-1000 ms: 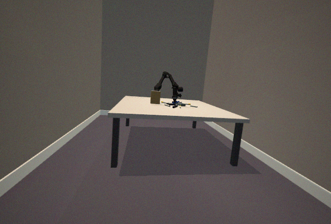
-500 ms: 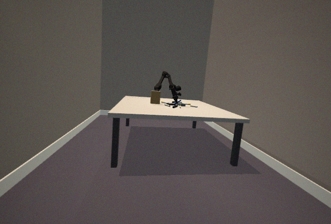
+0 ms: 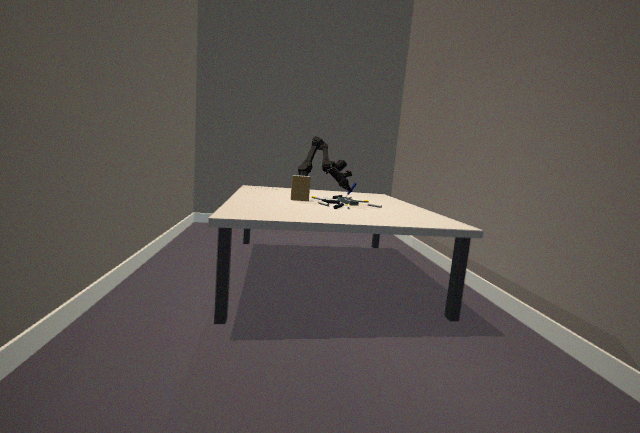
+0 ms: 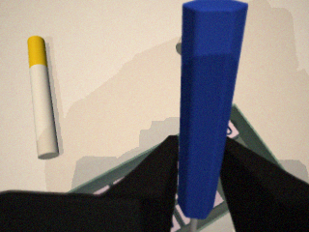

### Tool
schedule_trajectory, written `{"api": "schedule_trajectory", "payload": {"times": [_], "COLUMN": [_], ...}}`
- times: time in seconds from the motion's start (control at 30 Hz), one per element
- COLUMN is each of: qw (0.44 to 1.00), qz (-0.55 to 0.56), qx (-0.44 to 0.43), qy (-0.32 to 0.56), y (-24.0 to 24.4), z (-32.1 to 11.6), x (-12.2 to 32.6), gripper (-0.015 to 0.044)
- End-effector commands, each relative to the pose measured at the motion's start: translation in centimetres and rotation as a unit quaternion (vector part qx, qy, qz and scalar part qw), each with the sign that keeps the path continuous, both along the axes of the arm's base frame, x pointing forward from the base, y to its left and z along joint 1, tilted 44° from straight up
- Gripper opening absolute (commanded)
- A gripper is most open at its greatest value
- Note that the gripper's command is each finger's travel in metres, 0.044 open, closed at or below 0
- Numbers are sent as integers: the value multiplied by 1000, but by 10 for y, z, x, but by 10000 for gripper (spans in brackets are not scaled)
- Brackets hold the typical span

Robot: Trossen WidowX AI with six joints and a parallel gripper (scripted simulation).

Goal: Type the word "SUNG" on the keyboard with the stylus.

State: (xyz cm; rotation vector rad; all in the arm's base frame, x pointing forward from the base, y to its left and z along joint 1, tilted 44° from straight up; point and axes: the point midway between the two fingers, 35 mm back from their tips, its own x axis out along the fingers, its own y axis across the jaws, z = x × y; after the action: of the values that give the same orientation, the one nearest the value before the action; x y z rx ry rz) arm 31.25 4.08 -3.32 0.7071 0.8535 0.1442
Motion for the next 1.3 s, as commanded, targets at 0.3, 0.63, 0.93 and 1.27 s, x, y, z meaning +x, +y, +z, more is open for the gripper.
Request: {"api": "schedule_trajectory", "payload": {"times": [0.3, 0.63, 0.93, 1.27], "qw": [993, 993, 993, 993], "qz": [-70, -70, -70, -70], "qx": [12, 12, 13, 13], "qy": [-90, -90, -90, -91], "y": [-19, -10, 5, 10], "z": [30, 19, 1, -4], "x": [6, 16, 27, 29], "gripper": [0, 0, 0, 0]}}
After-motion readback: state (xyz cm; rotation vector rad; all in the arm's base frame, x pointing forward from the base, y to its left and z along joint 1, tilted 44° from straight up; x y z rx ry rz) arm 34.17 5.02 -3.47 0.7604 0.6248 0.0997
